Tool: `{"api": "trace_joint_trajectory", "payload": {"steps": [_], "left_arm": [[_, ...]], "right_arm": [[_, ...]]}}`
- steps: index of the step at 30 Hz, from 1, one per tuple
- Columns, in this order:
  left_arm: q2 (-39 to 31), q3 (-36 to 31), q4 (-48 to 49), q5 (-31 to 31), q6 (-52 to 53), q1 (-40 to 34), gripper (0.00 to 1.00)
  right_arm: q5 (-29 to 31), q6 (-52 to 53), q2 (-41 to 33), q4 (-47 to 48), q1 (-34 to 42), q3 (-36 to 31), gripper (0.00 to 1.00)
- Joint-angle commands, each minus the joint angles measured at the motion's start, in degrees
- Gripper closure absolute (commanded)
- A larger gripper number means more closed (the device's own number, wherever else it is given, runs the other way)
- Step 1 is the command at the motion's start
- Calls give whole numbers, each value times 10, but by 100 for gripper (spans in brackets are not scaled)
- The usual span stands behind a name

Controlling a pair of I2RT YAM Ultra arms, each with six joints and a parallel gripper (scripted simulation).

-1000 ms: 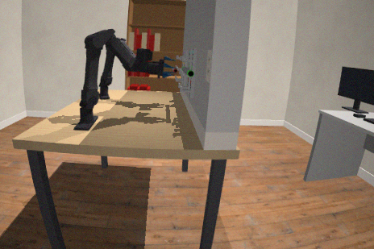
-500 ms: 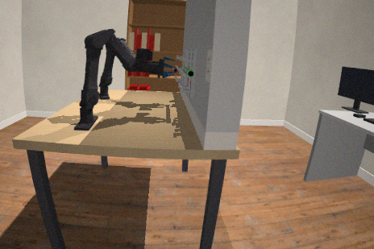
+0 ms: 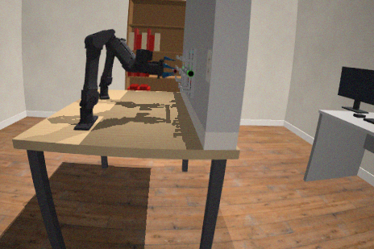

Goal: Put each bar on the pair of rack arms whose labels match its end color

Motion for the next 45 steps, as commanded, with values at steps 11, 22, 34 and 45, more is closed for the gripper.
{"api": "trace_joint_trajectory", "payload": {"steps": [11, 22, 34, 45], "left_arm": [[-20, -19, 18, -5, -7, -4, 0], [-52, -57, 24, -17, -7, -16, 0], [-89, -98, 28, -32, -7, -31, 0], [-119, -129, 29, -46, -7, -45, 0]], "right_arm": [[-2, 11, 0, 42, -5, 0, 100], [-2, 11, 4, 45, -5, 2, 100], [-2, 10, 1, 40, -5, 5, 100], [-2, 10, -1, 36, -5, 7, 100]]}}
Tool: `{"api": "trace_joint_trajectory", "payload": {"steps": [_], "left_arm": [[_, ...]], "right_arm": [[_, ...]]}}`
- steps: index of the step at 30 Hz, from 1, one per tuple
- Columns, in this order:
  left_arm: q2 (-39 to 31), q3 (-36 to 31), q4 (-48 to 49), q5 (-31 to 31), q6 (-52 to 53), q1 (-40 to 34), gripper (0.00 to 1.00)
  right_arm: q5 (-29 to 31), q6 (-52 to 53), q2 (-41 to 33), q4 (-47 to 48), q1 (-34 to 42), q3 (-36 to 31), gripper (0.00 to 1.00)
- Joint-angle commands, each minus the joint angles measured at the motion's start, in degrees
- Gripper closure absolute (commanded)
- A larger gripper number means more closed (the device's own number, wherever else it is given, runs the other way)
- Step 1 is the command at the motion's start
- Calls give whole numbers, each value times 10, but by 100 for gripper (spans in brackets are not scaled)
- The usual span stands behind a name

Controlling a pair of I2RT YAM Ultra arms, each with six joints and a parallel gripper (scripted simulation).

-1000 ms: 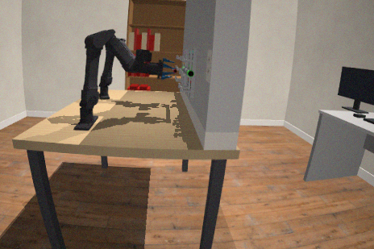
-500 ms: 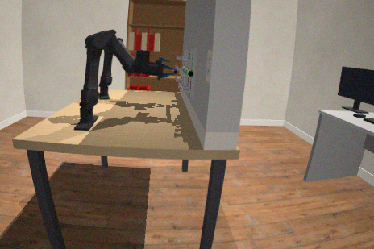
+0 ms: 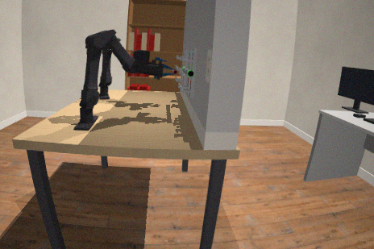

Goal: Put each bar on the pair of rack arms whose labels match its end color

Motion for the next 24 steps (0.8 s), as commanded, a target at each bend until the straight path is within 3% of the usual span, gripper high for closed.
{"api": "trace_joint_trajectory", "payload": {"steps": [1, 24], "left_arm": [[-25, -11, 15, -12, -7, -9, 0], [-58, -42, 13, -28, -7, -25, 0]], "right_arm": [[-2, 10, -10, 23, -5, 10, 100], [-2, 10, -14, 13, -5, 16, 100]]}}
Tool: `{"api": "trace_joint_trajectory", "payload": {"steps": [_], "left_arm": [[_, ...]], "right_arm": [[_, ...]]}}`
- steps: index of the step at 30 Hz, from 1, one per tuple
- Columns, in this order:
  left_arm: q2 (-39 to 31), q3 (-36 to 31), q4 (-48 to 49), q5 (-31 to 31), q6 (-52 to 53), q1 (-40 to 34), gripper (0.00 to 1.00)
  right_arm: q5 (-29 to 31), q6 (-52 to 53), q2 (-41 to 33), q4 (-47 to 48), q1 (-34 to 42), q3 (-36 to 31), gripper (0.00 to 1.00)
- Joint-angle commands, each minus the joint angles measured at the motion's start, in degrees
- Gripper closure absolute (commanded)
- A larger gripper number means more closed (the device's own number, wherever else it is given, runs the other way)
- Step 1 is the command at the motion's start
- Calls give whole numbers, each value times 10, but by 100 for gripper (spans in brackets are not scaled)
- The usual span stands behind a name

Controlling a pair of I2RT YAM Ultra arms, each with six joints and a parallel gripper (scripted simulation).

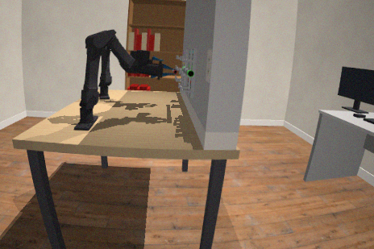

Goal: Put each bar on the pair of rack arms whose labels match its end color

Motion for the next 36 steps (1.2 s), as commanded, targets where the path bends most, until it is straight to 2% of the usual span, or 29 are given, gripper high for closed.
{"api": "trace_joint_trajectory", "payload": {"steps": [1, 36], "left_arm": [[-16, -3, 13, -5, -7, -4, 0], [-16, -3, 13, -5, -7, -4, 0]], "right_arm": [[-2, 10, -15, 13, -5, 17, 100], [-2, 9, -23, -6, -5, 27, 100]]}}
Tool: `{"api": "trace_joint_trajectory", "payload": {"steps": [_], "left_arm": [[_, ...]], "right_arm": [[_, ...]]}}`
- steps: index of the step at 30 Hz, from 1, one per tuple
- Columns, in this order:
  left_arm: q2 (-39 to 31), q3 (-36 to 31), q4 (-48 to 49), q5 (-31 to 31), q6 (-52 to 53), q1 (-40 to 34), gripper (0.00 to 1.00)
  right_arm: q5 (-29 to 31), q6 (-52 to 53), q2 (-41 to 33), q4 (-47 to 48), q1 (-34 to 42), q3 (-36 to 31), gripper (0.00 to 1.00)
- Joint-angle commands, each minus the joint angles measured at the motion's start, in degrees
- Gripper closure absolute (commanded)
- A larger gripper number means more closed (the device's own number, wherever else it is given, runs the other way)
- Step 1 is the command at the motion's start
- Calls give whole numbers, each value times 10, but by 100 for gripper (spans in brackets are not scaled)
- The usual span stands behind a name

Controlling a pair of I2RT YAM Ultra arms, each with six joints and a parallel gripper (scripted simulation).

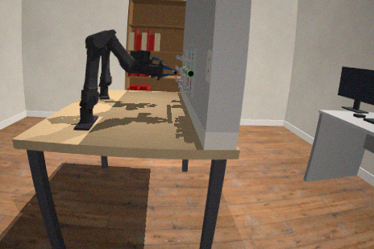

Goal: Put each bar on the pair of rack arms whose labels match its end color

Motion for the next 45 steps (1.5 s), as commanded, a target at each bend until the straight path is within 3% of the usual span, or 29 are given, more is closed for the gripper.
{"api": "trace_joint_trajectory", "payload": {"steps": [1, 45], "left_arm": [[-16, -3, 13, -5, -7, -4, 0], [-16, -3, 13, -5, -7, -4, 0]], "right_arm": [[-2, 10, -24, 8, -5, 26, 100], [-2, 10, -26, 5, -5, 27, 100]]}}
